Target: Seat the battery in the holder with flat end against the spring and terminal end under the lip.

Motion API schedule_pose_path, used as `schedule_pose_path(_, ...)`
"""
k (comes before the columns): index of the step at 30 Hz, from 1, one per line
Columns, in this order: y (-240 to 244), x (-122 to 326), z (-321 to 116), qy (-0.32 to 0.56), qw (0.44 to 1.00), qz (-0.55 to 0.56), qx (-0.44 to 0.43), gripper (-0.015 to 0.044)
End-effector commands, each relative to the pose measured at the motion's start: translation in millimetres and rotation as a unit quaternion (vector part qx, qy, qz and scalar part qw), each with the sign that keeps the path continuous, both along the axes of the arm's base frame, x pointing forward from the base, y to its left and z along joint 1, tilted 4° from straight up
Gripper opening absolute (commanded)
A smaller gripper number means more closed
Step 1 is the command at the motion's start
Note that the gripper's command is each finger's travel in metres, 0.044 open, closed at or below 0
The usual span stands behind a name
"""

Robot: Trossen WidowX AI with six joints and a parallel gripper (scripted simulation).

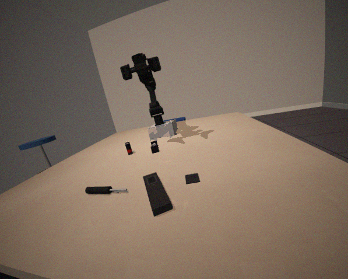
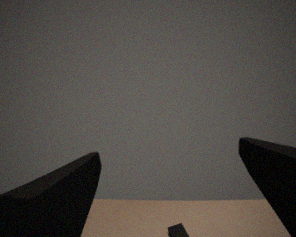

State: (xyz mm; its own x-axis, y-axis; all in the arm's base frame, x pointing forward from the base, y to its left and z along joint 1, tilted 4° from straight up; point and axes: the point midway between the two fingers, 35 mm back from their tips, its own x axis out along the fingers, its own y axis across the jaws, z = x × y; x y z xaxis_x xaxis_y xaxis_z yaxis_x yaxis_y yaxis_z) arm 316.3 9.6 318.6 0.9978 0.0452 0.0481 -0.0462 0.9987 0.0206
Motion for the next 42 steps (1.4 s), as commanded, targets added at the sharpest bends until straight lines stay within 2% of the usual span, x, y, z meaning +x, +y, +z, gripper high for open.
schedule_pose_path(1, -1, 2, -2, 0.006, 1.000, -0.003, -0.004, 0.0374)
schedule_pose_path(3, -14, 15, -15, 0.053, 0.998, -0.023, -0.039, 0.0321)
schedule_pose_path(7, -54, 43, -60, 0.202, 0.968, -0.060, -0.134, 0.0216)
schedule_pose_path(15, -138, 47, -152, 0.481, 0.840, -0.026, -0.251, 0.0006)
schedule_pose_path(21, -182, 19, -203, 0.622, 0.732, 0.065, -0.269, 0.0000)
schedule_pose_path(26, -208, -11, -234, 0.698, 0.650, 0.163, -0.253, 0.0000)
schedule_pose_path(37, -210, -13, -237, 0.701, 0.645, 0.169, -0.251, 0.0000)
schedule_pose_path(42, -214, -13, -281, 0.701, 0.645, 0.169, -0.251, 0.0000)
